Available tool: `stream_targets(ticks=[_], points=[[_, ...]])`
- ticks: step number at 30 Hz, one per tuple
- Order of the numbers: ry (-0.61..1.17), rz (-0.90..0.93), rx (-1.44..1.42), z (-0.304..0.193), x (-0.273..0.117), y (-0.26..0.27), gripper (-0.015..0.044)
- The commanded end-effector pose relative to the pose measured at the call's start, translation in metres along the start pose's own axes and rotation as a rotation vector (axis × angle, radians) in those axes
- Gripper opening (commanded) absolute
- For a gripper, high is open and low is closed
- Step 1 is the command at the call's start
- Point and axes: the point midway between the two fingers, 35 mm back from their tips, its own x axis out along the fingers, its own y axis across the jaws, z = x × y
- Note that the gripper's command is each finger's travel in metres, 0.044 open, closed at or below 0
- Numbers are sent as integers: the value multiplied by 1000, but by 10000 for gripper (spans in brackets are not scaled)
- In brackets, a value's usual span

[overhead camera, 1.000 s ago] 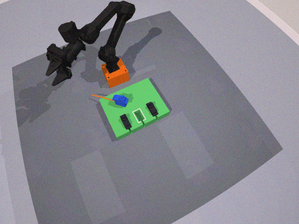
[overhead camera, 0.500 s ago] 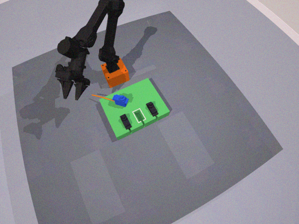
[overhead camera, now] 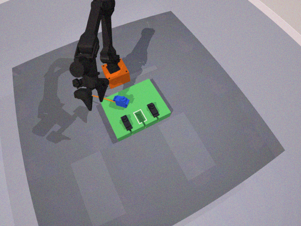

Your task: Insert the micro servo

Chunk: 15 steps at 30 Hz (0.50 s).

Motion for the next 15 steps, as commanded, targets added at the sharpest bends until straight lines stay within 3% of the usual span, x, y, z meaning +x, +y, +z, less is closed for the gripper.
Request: stream_targets(ticks=[1,15], points=[[-9,-120,27,-12,5,-18,440],[-165,-561,50,-49,1,-91,440]])
